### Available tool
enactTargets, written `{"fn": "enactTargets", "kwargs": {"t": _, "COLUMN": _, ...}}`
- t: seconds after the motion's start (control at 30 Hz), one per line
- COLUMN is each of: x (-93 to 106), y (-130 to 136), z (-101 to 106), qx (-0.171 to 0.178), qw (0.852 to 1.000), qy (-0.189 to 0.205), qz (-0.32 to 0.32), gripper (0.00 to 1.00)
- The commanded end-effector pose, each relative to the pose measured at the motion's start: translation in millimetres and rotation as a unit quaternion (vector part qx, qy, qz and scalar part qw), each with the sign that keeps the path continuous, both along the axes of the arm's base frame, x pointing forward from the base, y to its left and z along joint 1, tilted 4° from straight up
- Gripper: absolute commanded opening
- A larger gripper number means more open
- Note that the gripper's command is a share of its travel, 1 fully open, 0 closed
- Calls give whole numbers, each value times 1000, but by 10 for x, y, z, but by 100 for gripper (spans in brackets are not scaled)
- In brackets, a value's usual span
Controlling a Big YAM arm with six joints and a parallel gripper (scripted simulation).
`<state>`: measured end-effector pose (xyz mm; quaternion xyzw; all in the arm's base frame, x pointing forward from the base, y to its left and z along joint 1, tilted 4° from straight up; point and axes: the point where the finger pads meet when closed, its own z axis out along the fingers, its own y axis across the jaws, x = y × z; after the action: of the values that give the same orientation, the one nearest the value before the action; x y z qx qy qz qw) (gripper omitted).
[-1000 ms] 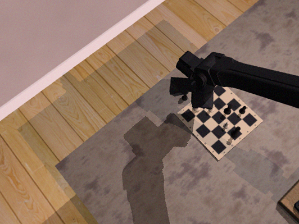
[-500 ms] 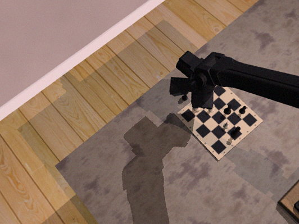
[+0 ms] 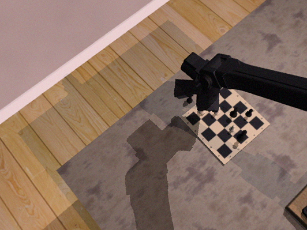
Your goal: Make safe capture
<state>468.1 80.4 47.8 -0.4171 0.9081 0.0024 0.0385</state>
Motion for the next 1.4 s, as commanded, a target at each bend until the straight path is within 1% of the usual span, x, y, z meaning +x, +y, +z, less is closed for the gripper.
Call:
{"fn": "enactTargets", "kwargs": {"t": 0.0, "x": 16, "y": 46, "z": 13, "qx": 4, "qw": 1000, "qy": -10, "qz": 2, "gripper": 0}}
{"fn": "enactTargets", "kwargs": {"t": 1.37, "x": 14, "y": 65, "z": 46, "qx": 4, "qw": 1000, "qy": -13, "qz": -1, "gripper": 0}}
